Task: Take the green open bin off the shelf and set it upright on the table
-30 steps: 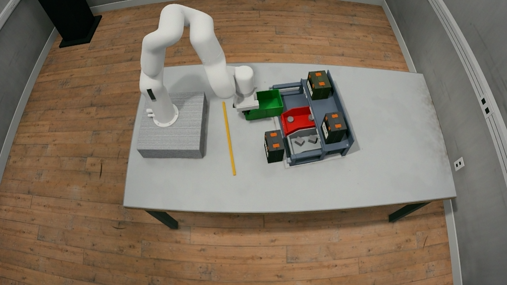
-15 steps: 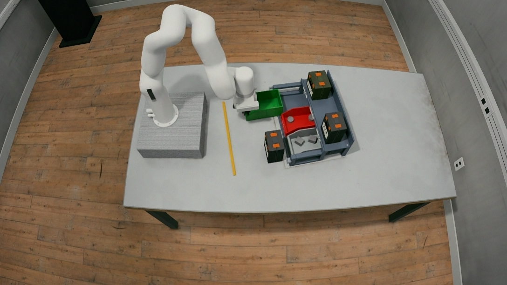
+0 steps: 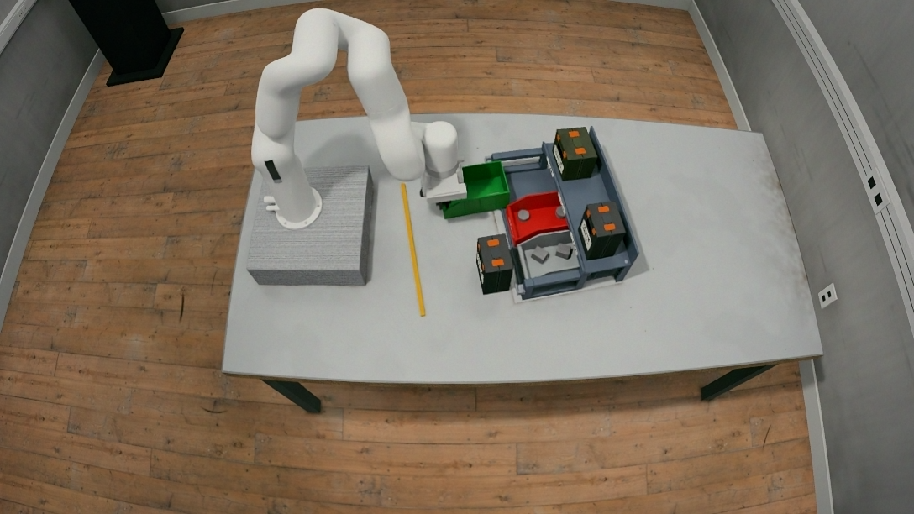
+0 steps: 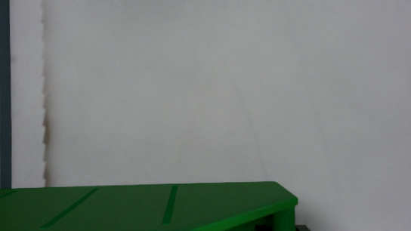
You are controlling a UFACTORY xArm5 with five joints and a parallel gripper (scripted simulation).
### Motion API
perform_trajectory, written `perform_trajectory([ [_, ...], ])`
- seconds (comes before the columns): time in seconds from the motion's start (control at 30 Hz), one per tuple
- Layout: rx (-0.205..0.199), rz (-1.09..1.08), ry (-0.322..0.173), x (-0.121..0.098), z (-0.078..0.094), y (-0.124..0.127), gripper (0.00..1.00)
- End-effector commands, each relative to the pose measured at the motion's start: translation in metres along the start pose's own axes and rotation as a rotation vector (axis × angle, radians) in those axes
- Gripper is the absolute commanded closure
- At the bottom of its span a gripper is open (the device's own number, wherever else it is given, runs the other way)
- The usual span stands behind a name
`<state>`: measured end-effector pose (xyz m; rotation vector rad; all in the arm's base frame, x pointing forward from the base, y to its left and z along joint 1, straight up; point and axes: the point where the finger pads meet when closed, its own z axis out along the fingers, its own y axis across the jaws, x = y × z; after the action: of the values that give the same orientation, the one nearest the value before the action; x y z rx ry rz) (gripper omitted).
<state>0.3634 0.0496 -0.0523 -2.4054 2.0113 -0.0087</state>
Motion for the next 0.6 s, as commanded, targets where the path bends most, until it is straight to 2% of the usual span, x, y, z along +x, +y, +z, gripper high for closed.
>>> perform_trajectory([
  [0.0, 0.004, 0.0, -0.001, 0.0001, -0.0008, -0.0016, 1.0],
  [0.53, 0.004, 0.0, -0.001, 0.0001, -0.0008, -0.0016, 1.0],
  [0.57, 0.004, 0.0, 0.0, 0.0001, -0.0008, -0.0017, 0.0],
])
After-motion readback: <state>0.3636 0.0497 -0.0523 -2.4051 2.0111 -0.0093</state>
